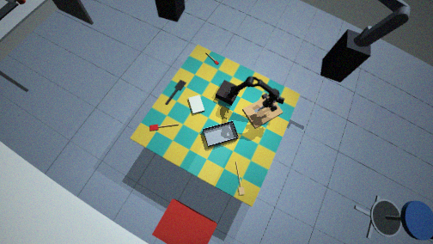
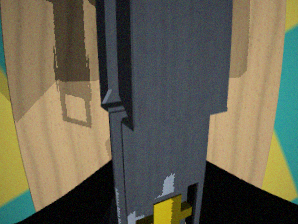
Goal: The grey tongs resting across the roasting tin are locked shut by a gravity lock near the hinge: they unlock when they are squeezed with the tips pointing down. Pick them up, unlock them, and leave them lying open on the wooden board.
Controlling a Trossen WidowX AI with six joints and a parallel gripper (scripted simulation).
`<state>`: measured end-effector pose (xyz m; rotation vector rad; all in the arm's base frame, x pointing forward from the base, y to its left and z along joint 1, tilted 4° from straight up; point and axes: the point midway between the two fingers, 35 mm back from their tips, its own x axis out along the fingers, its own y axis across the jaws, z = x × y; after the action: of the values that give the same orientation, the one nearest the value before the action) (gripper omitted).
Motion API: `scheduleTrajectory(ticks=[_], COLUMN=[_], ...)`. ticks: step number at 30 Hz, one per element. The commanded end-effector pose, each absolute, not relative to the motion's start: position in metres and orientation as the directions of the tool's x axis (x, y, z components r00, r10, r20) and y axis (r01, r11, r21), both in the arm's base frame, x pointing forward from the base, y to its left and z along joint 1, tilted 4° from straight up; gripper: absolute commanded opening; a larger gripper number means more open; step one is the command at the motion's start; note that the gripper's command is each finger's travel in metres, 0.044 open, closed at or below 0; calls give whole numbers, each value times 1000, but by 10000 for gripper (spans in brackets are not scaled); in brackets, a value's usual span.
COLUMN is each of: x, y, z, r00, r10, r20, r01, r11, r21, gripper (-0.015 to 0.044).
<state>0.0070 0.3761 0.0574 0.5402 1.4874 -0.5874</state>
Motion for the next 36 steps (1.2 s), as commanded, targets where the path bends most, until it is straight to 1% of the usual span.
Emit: scheduleTrajectory(ticks=[1, 36], x=[8, 8], y=[376, 374], z=[50, -7], r00=[3, 3], r10=[-32, -32], r20=[-999, -999], r01=[663, 663], r11=[748, 748], r21=[-22, -22], gripper=[-150, -150])
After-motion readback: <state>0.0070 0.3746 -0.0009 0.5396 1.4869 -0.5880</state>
